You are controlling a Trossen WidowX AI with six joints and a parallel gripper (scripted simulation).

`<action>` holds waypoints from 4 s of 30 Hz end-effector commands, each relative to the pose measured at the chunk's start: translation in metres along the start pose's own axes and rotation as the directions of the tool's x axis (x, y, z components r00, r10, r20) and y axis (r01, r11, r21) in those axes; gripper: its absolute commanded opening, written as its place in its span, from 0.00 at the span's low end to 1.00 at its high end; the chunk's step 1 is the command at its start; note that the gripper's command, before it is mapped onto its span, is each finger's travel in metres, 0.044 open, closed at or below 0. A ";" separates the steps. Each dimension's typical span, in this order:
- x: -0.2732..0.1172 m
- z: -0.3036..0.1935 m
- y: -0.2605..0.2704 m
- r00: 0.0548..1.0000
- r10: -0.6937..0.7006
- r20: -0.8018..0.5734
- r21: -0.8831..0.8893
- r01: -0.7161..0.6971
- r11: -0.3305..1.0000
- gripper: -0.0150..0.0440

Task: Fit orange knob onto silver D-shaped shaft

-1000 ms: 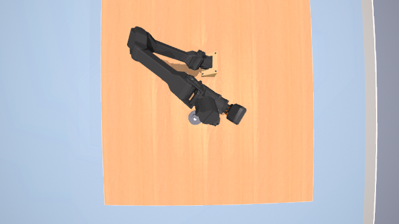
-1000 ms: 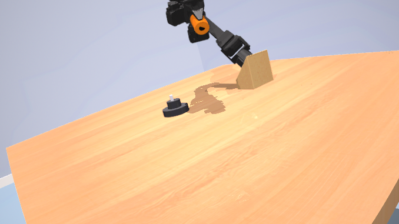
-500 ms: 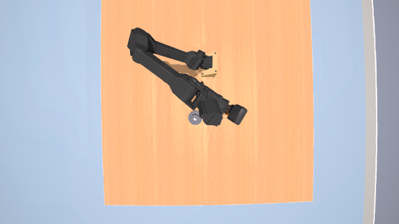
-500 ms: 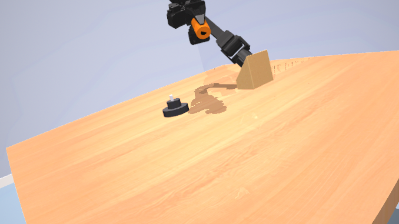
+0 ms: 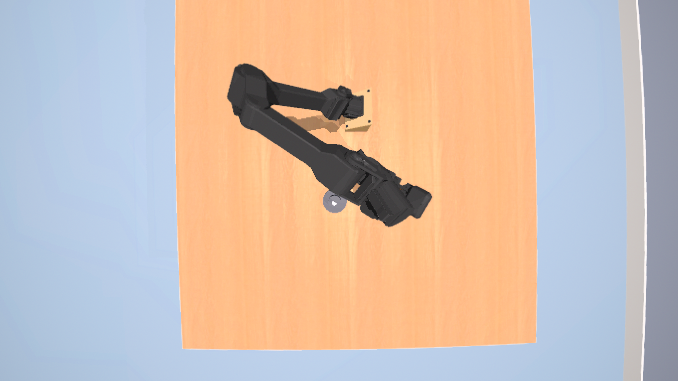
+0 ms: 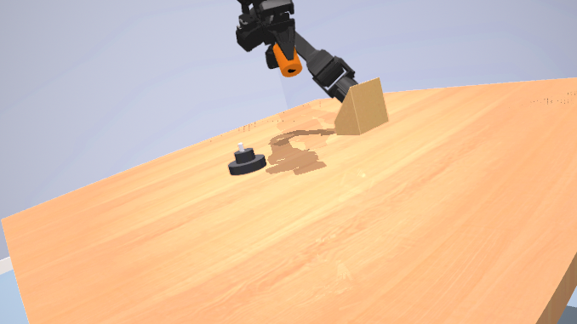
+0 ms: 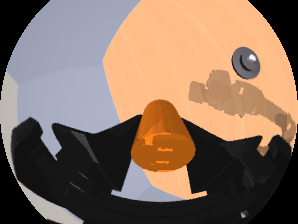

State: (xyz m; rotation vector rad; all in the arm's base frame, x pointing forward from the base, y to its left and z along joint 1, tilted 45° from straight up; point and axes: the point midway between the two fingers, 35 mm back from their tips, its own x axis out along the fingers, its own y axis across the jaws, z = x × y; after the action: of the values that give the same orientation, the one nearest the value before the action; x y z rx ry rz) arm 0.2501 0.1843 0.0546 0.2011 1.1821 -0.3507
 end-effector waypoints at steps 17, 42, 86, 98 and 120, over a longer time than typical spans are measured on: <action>0.028 0.002 -0.006 0.930 -0.367 -0.001 0.014 0.367 0.930 0.25; 0.091 0.007 -0.035 0.812 -0.584 0.008 0.016 0.584 0.812 0.25; 0.161 0.009 -0.087 0.790 -0.613 0.004 0.027 0.613 0.789 0.66; 0.096 0.007 -0.037 0.794 -0.608 0.010 0.021 0.608 0.794 1.00; 0.124 0.009 -0.057 0.794 -0.607 0.010 0.021 0.607 0.794 1.00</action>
State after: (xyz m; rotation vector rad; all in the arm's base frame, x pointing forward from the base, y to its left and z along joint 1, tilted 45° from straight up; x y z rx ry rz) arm 0.2781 0.1124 -0.0514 -0.1749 1.2072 -0.9344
